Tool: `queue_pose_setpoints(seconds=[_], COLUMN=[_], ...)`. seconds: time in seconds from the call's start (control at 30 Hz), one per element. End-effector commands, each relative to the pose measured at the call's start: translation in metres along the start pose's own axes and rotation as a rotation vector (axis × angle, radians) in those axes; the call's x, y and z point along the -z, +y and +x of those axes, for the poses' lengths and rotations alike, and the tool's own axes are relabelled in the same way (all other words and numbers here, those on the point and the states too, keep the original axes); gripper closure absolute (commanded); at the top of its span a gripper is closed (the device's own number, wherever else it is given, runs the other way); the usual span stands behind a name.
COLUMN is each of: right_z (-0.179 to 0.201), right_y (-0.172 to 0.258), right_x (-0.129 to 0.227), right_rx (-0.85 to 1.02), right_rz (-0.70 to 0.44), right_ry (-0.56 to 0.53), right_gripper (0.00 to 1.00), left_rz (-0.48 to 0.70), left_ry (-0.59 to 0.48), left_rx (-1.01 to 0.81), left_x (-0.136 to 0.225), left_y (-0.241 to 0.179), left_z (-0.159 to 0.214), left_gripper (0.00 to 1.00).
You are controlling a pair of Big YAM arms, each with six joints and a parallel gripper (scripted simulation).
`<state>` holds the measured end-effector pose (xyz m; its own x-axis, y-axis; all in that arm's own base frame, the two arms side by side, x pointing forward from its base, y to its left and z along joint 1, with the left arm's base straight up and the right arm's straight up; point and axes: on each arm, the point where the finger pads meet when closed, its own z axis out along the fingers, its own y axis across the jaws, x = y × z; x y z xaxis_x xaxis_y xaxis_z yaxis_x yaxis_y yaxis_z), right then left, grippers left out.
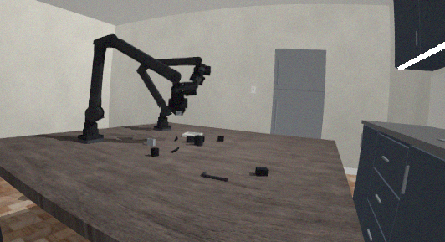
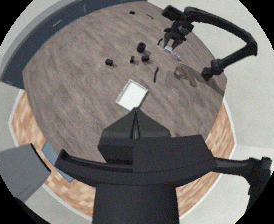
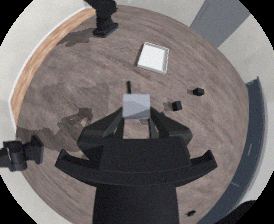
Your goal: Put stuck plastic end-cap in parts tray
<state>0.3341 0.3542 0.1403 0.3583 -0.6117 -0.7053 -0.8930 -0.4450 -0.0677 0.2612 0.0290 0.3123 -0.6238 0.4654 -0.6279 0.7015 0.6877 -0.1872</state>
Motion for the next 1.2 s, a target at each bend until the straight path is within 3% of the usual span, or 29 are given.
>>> queue_pose_setpoints(seconds=[0.0, 0.3, 0.4, 0.8, 1.17], right_z=[-0.025, -0.042, -0.045, -0.071, -0.087], right_y=[-0.028, -0.036, -0.037, -0.05, -0.058], right_x=[-0.013, -0.045, -0.049, -0.101, -0.135], right_rx=[0.075, 0.174, 0.186, 0.334, 0.426], right_rz=[0.019, 0.0, -0.002, -0.028, -0.045], right_ry=[0.102, 0.298, 0.318, 0.611, 0.804], right_gripper=[0.72, 0.72, 0.72, 0.72, 0.72], left_rz=[-0.091, -0.193, -0.22, -0.384, -0.386], left_ry=[0.088, 0.144, 0.146, 0.119, 0.133], left_rx=[0.216, 0.378, 0.429, 0.595, 0.564], left_x=[0.022, 0.032, 0.034, 0.05, 0.05], left_y=[0.01, 0.01, 0.01, 0.005, 0.005], left_z=[-0.046, -0.083, -0.092, -0.147, -0.147], left_gripper=[1.0, 1.0, 1.0, 1.0, 1.0])
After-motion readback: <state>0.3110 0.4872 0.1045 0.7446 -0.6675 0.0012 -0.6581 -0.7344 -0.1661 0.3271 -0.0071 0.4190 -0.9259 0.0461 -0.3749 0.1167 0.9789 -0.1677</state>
